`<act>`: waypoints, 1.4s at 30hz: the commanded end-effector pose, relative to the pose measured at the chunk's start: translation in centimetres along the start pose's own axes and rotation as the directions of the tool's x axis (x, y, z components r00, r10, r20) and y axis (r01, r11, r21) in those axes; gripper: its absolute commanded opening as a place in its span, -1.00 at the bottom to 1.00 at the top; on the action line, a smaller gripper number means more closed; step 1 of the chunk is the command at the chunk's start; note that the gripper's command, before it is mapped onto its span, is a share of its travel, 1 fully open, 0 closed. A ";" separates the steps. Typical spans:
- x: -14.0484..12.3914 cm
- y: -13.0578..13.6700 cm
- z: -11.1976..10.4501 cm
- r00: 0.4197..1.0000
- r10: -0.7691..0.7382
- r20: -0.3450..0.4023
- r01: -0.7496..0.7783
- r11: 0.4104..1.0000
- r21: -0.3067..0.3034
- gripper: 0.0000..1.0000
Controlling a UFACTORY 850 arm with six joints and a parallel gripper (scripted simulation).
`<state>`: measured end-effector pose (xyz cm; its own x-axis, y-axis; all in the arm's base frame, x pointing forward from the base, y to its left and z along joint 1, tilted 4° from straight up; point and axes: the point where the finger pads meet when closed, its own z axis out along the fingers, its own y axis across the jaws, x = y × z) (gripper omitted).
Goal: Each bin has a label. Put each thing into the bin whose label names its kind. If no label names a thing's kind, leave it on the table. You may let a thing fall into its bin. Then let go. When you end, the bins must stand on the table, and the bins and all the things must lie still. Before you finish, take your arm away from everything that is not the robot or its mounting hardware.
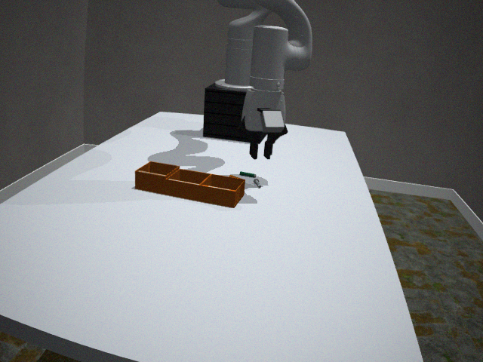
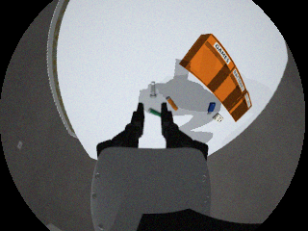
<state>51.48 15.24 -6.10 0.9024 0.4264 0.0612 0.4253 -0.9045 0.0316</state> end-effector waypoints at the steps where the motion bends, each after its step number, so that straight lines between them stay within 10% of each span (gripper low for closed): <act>1: 0.1 0.0 -0.1 1.000 0.000 -0.002 0.000 1.000 0.000 -0.42; 42: 0.1 0.0 7.2 1.000 0.000 -0.001 0.000 1.000 -0.001 -0.42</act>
<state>52.02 15.22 -13.28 0.9032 0.4266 0.0485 0.4264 -0.9044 0.0143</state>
